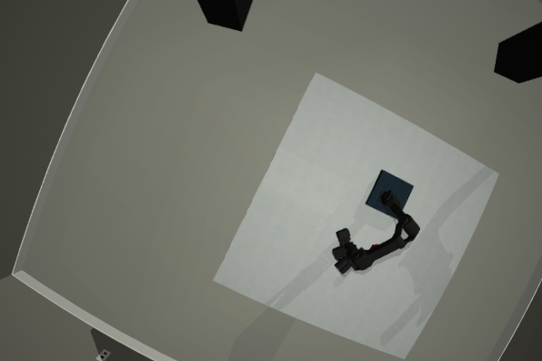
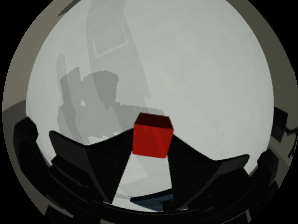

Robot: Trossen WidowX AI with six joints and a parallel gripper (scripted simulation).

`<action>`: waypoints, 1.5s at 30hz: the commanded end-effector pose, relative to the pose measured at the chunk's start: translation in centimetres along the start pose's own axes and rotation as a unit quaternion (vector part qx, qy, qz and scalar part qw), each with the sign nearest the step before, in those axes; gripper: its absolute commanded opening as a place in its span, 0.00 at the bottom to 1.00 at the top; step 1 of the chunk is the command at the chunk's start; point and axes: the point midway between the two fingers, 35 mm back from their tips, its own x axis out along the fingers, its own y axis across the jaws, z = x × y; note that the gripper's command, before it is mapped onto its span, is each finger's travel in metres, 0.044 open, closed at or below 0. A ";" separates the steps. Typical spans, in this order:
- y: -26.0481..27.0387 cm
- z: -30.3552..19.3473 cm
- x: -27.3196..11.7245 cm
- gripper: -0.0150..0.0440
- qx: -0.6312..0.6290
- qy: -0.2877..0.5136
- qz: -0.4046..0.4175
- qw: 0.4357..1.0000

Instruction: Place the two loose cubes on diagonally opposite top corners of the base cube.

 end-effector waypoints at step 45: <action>7.5 -5.1 -5.2 0.43 -0.255 0.011 0.010 0.967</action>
